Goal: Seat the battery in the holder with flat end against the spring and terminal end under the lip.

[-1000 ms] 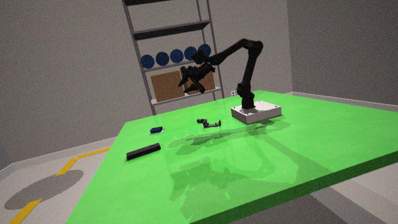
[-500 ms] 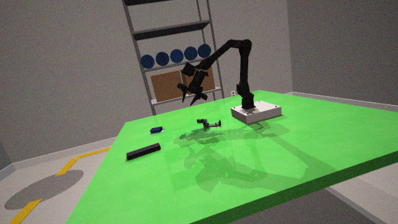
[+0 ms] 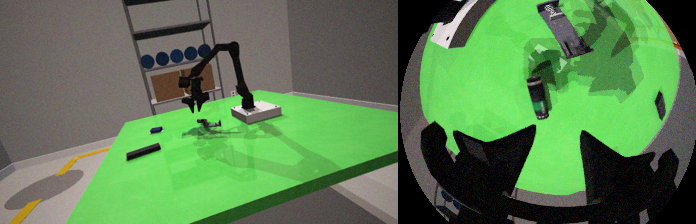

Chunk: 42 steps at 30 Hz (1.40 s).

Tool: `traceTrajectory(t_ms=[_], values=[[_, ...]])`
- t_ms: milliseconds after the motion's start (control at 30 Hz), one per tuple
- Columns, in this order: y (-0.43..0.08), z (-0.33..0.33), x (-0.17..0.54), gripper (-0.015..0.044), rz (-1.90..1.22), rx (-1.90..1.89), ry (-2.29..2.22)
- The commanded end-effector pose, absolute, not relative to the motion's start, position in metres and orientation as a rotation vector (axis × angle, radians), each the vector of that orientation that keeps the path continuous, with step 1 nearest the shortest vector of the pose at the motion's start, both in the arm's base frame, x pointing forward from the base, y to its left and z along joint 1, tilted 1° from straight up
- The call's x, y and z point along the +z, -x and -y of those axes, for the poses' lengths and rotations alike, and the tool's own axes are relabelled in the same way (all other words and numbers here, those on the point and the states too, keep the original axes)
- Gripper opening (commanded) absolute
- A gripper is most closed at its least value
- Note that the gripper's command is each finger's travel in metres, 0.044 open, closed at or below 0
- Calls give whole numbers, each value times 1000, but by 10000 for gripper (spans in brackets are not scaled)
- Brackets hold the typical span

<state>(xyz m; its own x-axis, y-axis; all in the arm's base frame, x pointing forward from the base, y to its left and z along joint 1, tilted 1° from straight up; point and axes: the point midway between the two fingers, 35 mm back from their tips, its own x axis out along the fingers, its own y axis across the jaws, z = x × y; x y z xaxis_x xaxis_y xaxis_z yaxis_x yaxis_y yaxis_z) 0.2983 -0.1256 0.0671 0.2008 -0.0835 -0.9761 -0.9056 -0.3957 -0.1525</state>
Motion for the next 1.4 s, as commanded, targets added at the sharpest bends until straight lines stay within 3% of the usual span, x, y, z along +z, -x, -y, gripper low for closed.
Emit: traceTrajectory(t_ms=[0,1367], values=[[-276,131,44,235,-797,1654,1695],[-277,131,-4,235,-797,1654,1695]])
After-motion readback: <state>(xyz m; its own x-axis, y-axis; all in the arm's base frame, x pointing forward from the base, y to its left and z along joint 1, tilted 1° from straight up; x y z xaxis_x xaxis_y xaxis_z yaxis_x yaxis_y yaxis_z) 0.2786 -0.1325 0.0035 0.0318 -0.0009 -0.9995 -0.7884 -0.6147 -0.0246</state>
